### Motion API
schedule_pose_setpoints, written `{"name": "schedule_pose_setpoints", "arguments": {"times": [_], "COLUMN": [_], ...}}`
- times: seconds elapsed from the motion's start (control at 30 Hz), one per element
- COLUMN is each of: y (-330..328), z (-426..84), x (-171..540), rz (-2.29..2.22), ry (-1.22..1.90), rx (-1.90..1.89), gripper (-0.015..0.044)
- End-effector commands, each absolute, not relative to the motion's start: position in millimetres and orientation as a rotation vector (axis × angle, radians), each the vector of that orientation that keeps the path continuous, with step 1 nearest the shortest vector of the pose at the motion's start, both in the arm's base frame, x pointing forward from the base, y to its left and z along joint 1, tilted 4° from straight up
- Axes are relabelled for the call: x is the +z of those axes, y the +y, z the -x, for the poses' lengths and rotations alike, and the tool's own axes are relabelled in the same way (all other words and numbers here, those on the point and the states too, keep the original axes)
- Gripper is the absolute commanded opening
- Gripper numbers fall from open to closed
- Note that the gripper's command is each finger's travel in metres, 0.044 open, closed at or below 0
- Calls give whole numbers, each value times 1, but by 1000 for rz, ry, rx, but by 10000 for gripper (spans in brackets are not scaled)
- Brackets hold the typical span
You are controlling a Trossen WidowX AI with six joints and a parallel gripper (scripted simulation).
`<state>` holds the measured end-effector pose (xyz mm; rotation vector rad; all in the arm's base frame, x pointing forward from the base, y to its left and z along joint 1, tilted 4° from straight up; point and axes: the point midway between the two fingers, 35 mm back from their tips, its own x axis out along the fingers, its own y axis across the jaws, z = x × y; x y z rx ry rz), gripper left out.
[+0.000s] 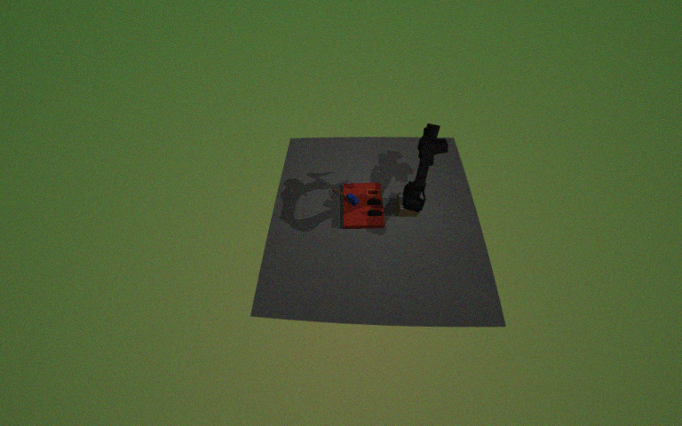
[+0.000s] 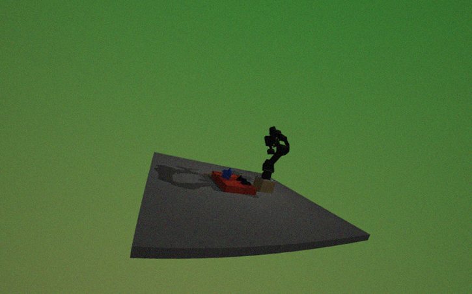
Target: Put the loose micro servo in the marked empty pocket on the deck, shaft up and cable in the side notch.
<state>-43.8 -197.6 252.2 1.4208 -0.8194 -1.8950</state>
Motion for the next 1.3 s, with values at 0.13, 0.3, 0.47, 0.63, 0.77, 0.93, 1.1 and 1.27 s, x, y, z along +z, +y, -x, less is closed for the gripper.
{"name": "schedule_pose_setpoints", "arguments": {"times": [0.13,0.3,0.47,0.63,0.77,0.93,1.1,1.27], "y": [-209,-215,-221,-225,-228,-231,-233,-234], "z": [26,13,0,-13,-24,-38,-53,-69], "x": [251,248,246,244,242,239,236,233], "rz": [-1363,-1314,-1248,-1180,-1118,-1037,-949,-859], "ry": [-560,-382,-212,-56,66,209,346,473], "rx": [-1855,-1816,-1771,-1714,-1663,-1590,-1510,-1421], "gripper": [440,440,440,440,440,440,440,440]}}
